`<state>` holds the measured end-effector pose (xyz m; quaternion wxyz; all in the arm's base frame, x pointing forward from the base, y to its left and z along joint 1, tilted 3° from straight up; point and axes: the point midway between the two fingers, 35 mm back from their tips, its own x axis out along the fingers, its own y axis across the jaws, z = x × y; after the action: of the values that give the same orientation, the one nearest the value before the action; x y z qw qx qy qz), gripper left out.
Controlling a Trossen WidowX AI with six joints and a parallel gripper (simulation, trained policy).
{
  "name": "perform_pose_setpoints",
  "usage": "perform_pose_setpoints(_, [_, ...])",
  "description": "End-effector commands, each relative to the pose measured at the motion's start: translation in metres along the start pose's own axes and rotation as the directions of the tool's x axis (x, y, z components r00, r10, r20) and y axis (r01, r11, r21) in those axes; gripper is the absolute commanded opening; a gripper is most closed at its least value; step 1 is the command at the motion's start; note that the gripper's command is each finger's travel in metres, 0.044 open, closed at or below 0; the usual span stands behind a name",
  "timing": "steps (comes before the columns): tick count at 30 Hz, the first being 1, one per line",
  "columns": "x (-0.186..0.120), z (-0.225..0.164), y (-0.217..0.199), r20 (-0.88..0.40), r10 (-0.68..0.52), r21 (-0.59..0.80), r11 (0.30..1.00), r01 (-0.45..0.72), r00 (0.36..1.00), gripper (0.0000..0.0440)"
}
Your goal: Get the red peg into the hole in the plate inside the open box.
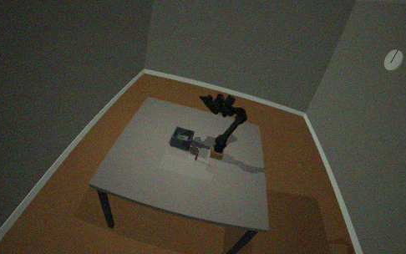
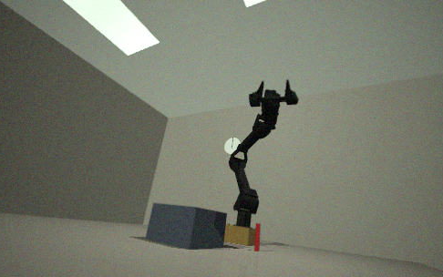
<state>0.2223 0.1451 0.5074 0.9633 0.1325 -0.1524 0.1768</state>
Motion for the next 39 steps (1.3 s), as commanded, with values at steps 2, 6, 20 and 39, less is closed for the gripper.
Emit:
perform_pose_setpoints(2, [0.008,-0.062,0.0,-0.176,-0.021,0.004,1.0,0.022,0.984,0.044])
perform_pose_setpoints(6, [0.007,-0.109,-0.001,-0.311,-0.037,0.011,0.999,0.042,0.95,0.044])
perform_pose_setpoints(20, [-0.03,-0.248,-0.024,-0.708,-0.136,0.009,0.98,0.201,0.693,0.044])
perform_pose_setpoints(39, [-0.126,-0.347,-0.078,-0.938,-0.31,-0.177,0.81,0.559,0.153,0.044])
